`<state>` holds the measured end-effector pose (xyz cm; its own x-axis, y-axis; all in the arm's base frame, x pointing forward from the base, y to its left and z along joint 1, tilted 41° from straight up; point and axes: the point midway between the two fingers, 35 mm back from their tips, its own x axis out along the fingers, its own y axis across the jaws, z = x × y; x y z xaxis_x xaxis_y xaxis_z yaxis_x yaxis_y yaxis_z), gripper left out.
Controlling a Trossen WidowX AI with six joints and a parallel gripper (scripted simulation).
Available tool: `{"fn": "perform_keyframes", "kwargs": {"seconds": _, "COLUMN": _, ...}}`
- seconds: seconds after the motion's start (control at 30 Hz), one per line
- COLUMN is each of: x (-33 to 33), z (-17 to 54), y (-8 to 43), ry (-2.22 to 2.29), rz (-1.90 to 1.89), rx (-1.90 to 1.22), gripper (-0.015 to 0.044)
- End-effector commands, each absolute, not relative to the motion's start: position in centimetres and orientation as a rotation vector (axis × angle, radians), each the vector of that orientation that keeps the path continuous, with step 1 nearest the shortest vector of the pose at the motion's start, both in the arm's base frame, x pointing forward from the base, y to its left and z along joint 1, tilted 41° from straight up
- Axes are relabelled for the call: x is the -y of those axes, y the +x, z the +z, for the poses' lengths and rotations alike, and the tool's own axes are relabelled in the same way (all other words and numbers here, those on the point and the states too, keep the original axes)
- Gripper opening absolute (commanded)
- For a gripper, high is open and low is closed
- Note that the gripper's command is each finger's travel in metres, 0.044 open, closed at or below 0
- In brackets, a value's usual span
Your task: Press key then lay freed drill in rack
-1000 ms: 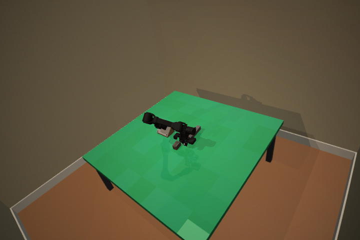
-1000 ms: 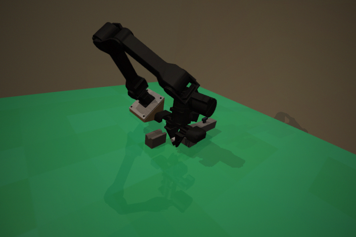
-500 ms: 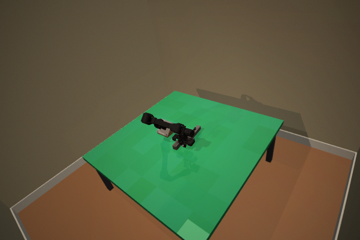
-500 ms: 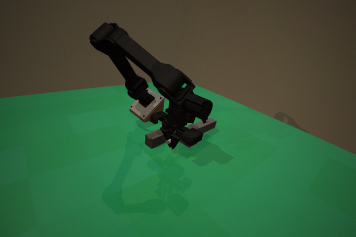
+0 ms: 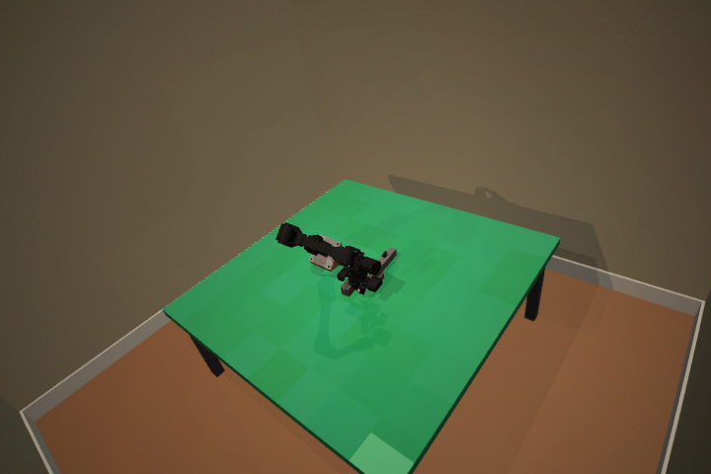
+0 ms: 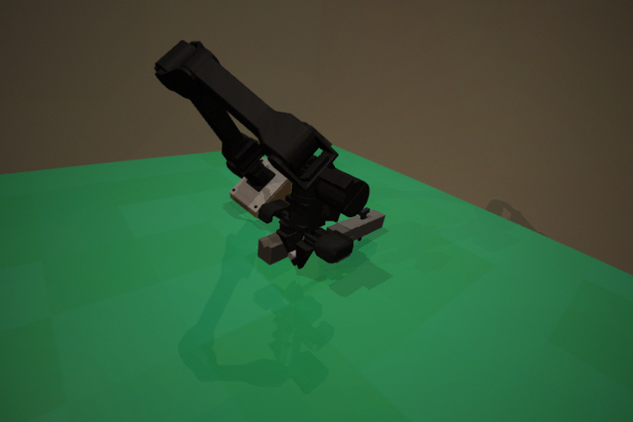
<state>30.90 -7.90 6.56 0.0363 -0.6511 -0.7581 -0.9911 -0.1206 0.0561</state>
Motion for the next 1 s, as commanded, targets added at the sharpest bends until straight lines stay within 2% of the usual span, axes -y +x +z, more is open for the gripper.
{"fn": "perform_keyframes", "kwargs": {"seconds": 0.0, "x": 8.3, "z": 7.2, "y": 31.1, "ry": -1.83, "rz": 0.889, "rx": -1.652, "gripper": 0.0}}
{"fn": "perform_keyframes", "kwargs": {"seconds": 0.97, "x": 8.9, "z": 9.1, "y": 31.1, "ry": -1.83, "rz": 0.888, "rx": -1.652, "gripper": 0.0}}
